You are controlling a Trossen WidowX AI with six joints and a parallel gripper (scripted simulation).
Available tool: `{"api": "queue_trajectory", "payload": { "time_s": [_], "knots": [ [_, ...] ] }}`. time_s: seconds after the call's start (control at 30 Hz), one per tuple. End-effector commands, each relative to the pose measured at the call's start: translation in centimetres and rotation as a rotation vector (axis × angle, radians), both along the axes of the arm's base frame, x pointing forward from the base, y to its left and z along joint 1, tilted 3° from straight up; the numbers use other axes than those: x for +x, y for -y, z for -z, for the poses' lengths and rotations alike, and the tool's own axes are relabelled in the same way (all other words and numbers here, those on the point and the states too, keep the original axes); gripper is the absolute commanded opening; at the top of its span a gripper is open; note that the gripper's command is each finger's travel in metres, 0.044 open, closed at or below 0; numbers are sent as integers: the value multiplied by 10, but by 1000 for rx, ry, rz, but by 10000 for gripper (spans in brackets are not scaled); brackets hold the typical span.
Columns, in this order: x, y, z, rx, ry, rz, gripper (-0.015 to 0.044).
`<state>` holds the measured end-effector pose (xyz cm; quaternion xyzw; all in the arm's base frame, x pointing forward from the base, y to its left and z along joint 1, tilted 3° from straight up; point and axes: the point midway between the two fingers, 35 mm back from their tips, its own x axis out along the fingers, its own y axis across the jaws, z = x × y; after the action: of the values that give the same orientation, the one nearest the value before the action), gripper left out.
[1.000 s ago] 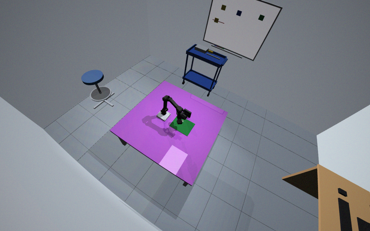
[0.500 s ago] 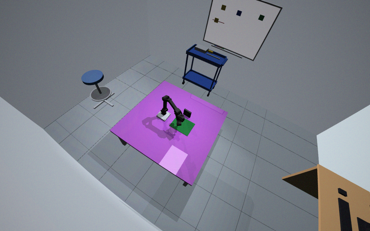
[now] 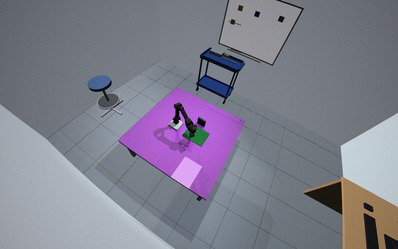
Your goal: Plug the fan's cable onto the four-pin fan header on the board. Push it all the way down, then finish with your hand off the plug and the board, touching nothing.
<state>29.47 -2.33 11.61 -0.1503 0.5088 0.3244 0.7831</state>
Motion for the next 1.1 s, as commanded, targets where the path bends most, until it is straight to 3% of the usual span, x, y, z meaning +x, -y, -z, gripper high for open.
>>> {"api": "queue_trajectory", "payload": {
  "time_s": [0.0,1.07],
  "knots": [
    [0,0,3,48,36,0,0],
    [-3,11,10,344,370,8,0]
  ]
}}
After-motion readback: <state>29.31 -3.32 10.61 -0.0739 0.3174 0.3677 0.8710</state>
